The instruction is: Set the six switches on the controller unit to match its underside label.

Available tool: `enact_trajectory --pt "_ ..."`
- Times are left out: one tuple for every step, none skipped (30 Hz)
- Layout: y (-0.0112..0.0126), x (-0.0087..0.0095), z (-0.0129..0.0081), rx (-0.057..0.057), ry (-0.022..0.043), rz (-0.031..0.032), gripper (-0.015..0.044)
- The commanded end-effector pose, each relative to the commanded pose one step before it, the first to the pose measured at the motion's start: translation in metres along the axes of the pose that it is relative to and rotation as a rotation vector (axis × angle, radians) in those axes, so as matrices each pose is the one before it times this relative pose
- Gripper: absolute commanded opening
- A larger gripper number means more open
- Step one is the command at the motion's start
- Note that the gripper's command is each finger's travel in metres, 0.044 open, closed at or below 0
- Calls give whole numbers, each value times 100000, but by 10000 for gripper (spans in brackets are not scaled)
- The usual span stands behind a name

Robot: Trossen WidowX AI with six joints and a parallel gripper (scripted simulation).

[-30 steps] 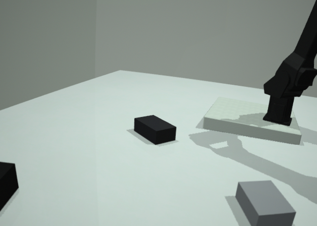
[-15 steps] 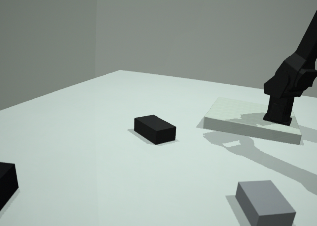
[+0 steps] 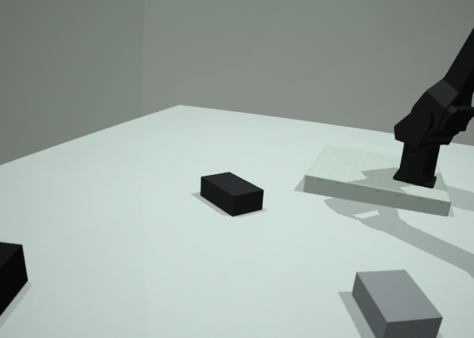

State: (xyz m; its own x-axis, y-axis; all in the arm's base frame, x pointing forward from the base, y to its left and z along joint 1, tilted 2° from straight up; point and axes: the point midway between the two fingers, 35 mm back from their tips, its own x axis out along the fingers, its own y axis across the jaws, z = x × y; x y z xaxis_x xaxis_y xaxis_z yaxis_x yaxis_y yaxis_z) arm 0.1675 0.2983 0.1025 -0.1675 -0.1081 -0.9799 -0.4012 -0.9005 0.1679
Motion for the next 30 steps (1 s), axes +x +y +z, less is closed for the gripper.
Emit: enact_trajectory --pt "-723 -773 78 -82870 -5765 2498 0" --pt "-10 -42 -15 -6050 -337 83 0" --pt "-9 -42 -16 -6041 -340 62 0" --pt "-8 -42 -16 -6063 -342 41 0" --pt "-5 -35 -13 -6067 -292 16 0" --pt "-4 -30 -12 -5868 -253 -1 0" --pt "-2 -21 -8 -2993 -171 -9 0" --pt "-1 -6 -2 -814 -46 -3 0" --pt "0 0 0 0 0 0 0" --pt "0 0 0 0 0 0 0" --pt "0 0 0 0 0 0 0" --pt "0 0 0 0 0 0 0" --pt "0 0 0 0 0 0 0" --pt "0 0 0 0 0 0 0" --pt "0 0 0 0 0 0 0" --pt "0 0 0 0 0 0 0" --pt "0 0 0 0 0 0 0" --pt "0 0 0 0 0 0 0" --pt "0 0 0 0 0 0 0" --pt "0 0 0 0 0 0 0" --pt "0 0 0 0 0 0 0" --pt "0 0 0 0 0 0 0" --pt "0 0 0 0 0 0 0" --pt "0 0 0 0 0 0 0" --pt "0 0 0 0 0 0 0" --pt "0 0 0 0 0 0 0" --pt "0 0 0 0 0 0 0" --pt "0 0 0 0 0 0 0" --pt "0 0 0 0 0 0 0" --pt "0 0 0 0 0 0 0"
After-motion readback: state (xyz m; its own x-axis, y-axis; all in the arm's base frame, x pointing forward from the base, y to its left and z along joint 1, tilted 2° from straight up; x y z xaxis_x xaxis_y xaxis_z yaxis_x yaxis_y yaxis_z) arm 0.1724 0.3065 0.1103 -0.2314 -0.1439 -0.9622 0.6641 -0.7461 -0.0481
